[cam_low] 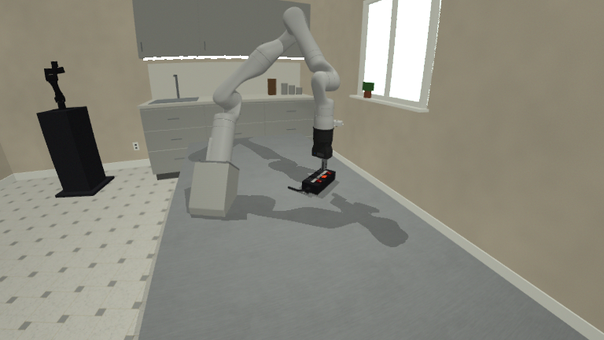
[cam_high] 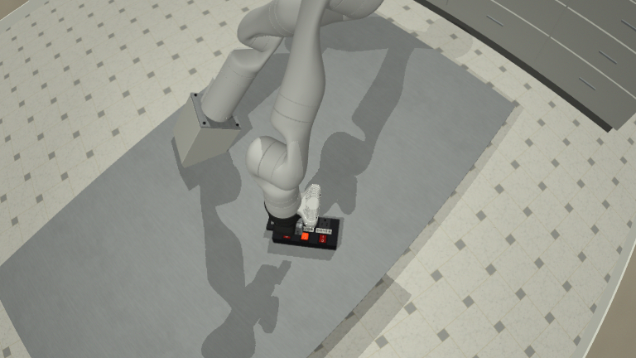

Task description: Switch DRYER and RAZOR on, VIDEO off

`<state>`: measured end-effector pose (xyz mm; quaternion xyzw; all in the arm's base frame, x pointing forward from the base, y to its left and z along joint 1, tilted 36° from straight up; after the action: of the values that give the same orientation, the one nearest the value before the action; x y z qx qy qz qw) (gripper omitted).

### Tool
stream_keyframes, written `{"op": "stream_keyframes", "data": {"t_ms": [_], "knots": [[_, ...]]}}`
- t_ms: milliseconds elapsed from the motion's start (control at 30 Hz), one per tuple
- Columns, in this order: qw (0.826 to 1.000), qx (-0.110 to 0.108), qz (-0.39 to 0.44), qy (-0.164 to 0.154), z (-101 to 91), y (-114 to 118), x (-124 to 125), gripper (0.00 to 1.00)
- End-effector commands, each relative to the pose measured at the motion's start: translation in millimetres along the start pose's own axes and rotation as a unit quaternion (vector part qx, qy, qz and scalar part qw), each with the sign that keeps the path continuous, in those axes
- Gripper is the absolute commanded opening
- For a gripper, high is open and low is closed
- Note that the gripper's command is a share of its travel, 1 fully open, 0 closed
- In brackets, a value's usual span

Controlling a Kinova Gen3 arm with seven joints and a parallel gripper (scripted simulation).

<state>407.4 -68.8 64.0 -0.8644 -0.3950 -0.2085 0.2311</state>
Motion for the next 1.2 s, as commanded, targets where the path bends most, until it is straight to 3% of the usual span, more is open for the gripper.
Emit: {"op": "stream_keyframes", "data": {"t_ms": [0, 133, 1167], "knots": [[1.000, -0.003, -0.014, -0.003, -5.6, 1, 33, 0.00], [1.000, -0.003, -0.014, -0.003, -9.2, -2, 60, 0.00], [1.000, -0.003, -0.014, -0.003, -9.3, -2, 60, 0.00]]}}
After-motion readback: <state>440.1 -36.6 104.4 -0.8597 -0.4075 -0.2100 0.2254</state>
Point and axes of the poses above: the point where the finger pads meet when closed, its own z axis out along the fingers, its own y axis across the jaws, x = y × z, the point moved 4 cm from there along -z, back along the fingers, and after that the axes turned 9 degrees about -z, right-handed, at the moved point
